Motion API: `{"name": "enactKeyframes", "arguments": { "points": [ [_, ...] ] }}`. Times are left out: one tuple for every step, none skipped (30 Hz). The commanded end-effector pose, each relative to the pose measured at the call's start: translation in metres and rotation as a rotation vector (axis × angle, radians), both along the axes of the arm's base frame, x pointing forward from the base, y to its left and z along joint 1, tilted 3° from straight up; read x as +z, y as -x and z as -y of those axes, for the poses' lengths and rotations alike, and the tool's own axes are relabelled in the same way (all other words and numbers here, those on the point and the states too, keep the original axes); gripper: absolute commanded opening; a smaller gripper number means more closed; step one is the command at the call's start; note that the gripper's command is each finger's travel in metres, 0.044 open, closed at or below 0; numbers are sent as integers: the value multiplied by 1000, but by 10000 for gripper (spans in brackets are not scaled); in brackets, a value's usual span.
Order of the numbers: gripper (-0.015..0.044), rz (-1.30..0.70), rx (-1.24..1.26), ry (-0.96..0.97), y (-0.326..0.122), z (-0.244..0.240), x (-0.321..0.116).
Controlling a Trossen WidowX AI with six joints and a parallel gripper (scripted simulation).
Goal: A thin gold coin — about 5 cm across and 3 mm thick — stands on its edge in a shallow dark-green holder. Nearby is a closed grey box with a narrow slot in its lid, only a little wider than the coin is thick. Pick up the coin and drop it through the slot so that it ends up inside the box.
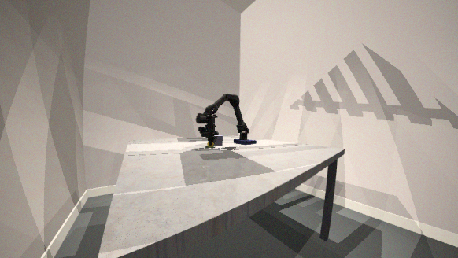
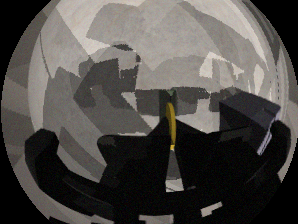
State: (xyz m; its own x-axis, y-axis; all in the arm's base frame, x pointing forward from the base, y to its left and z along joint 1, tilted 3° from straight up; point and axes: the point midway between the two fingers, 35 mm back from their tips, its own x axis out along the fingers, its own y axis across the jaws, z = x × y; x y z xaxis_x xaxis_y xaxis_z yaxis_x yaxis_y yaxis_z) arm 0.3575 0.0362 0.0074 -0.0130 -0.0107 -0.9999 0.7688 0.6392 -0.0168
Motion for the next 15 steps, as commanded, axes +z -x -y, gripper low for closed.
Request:
{"name": "enactKeyframes", "arguments": {
  "points": [
    [0,1,-4,5,-1,1,1],
    [0,1,-4,5,-1,1,3],
    [0,1,-4,5,-1,1,6],
    [0,1,-4,5,-2,0,8],
    [0,1,-4,5,-2,0,11],
    [0,1,-4,5,-2,0,13],
    [0,1,-4,5,-3,0,16],
    [0,1,-4,5,-3,0,18],
    [0,1,-4,5,-3,0,21],
    [0,1,-4,5,-4,0,23],
    [0,2,-4,5,-4,0,26],
    [0,2,-4,5,-4,0,28],
    [0,2,-4,5,-4,0,31],
    [0,2,-4,5,-4,0,34],
    [0,2,-4,5,-4,0,36]
  ]
}}
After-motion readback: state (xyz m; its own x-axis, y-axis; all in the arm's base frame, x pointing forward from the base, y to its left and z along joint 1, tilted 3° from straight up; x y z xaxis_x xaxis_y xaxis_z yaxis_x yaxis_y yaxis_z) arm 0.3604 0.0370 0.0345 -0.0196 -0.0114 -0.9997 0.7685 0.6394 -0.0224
